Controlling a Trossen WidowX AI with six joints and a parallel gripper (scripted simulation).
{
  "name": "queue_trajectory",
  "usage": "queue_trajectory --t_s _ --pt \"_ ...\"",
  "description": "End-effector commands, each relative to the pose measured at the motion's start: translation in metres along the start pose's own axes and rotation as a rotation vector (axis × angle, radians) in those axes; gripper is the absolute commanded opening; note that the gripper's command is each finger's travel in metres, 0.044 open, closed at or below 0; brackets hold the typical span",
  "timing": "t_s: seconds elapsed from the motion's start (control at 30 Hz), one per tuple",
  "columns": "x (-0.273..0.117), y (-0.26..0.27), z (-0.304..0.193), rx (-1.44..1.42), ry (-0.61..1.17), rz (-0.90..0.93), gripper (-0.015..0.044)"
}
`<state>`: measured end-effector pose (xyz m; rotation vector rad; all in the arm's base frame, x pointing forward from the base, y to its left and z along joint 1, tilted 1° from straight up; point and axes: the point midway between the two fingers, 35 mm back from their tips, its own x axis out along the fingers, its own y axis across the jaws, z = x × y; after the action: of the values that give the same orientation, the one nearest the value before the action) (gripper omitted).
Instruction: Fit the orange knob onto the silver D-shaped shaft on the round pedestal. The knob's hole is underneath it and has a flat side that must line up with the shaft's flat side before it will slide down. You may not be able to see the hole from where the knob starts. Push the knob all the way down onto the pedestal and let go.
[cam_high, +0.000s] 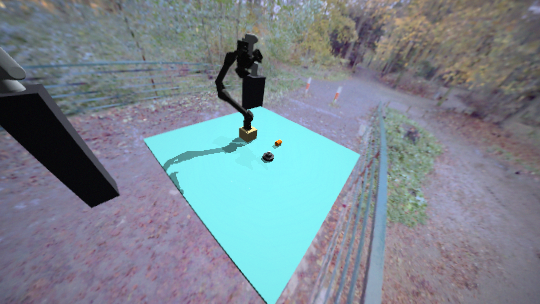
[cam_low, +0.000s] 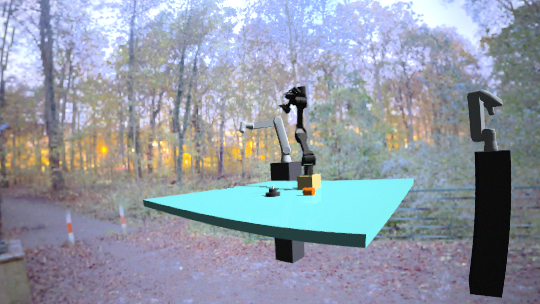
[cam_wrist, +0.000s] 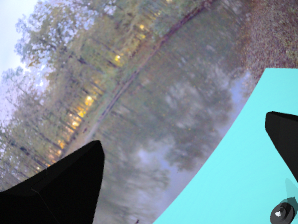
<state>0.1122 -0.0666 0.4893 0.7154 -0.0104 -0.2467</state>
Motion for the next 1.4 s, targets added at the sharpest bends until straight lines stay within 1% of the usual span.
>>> queue_trajectory --t_s 0.0,0.2,0.4,0.5,0.63,0.77,0.87,0.93,0.97,1.17,1.3,1.37 --pt "0.034 0.035 -0.054 -0.314 0.128 -0.005 0.0440" --pt "0.086 0.066 -0.156 -0.828 0.370 0.017 0.0440" --pt "0.127 0.060 -0.267 -1.304 0.666 0.104 0.0440" --pt "0.140 0.043 -0.323 -1.521 0.837 0.180 0.0440" --pt "0.148 0.007 -0.395 -1.775 1.090 0.327 0.0440" --pt "0.143 -0.042 -0.458 -1.968 1.370 0.538 0.0440" --pt "0.131 -0.084 -0.498 -2.052 1.588 0.740 0.0440" --pt "0.124 -0.101 -0.511 -2.068 1.673 0.830 0.0440" --pt "0.123 -0.103 -0.512 -2.069 1.684 0.842 0.0440" --pt "0.123 -0.104 -0.513 -2.069 1.684 0.842 0.0440" --pt "0.120 -0.118 -0.530 -2.069 1.684 0.842 0.0440" --pt "0.120 -0.119 -0.531 -2.069 1.684 0.842 0.0440"
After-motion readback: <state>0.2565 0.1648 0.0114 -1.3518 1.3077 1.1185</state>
